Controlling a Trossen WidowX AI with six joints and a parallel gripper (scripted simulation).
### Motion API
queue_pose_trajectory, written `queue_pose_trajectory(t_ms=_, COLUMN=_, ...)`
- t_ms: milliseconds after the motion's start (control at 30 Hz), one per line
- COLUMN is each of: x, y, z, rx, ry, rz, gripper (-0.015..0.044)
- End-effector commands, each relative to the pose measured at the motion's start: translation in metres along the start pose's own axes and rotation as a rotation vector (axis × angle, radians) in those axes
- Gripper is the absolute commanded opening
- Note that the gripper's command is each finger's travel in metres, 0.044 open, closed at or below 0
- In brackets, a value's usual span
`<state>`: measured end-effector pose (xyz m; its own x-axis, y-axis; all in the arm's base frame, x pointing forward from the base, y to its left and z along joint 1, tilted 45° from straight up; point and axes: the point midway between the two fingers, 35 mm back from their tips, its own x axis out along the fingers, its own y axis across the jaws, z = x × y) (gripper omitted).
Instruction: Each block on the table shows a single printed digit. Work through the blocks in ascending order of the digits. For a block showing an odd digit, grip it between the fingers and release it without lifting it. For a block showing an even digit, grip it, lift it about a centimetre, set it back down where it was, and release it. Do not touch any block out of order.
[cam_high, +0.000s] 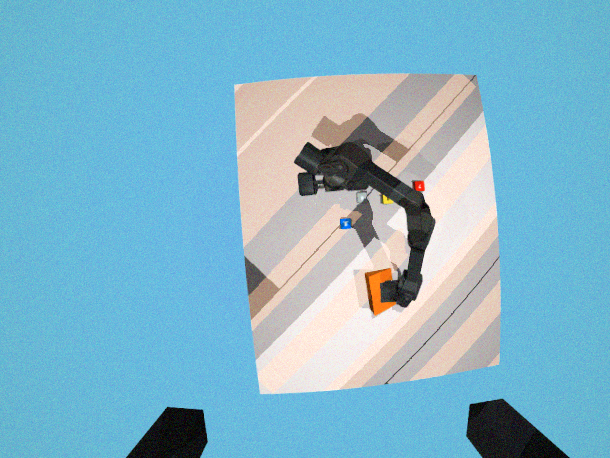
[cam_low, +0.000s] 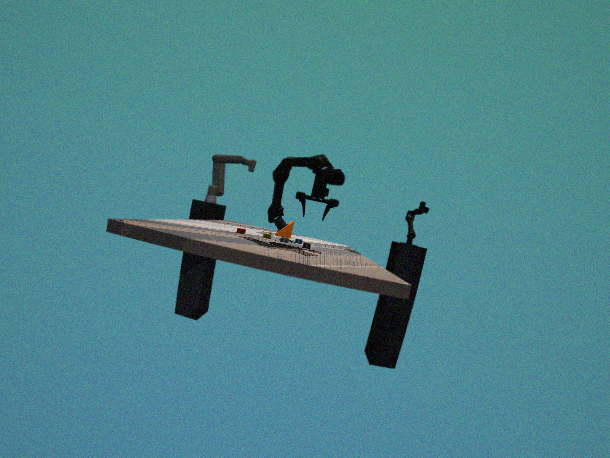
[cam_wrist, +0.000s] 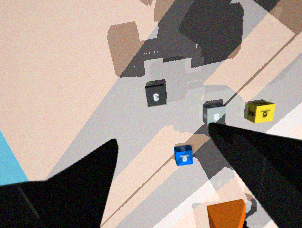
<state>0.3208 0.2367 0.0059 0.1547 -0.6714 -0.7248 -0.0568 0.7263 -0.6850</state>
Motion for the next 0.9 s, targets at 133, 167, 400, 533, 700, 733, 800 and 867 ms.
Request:
queue_pose_trajectory(t_ms=133, x=0.003, y=0.002, z=0.013, rx=-0.013, ry=-0.003, rz=-0.005, gripper=0.0400)
queue_pose_trajectory(t_ms=167, x=0.003, y=0.002, z=0.013, rx=-0.013, ry=-0.003, rz=-0.005, gripper=0.0400)
queue_pose_trajectory(t_ms=400, x=0.003, y=0.002, z=0.013, rx=-0.013, ry=-0.003, rz=-0.005, gripper=0.0400)
queue_pose_trajectory(t_ms=533, x=0.003, y=0.002, z=0.013, rx=-0.013, ry=-0.003, rz=-0.005, gripper=0.0400)
queue_pose_trajectory(t_ms=700, x=0.001, y=-0.012, z=0.009, rx=-0.008, ry=-0.001, rz=-0.006, gripper=0.0400)
queue_pose_trajectory(t_ms=733, x=0.000, y=-0.021, z=0.006, rx=-0.005, ry=0.000, rz=-0.006, gripper=0.0400)
queue_pose_trajectory(t_ms=800, x=-0.002, y=-0.040, z=-0.002, rx=0.001, ry=0.002, rz=-0.006, gripper=0.0400)
queue_pose_trajectory(t_ms=867, x=-0.002, y=-0.059, z=-0.011, rx=0.007, ry=0.005, rz=-0.007, gripper=0.0400)
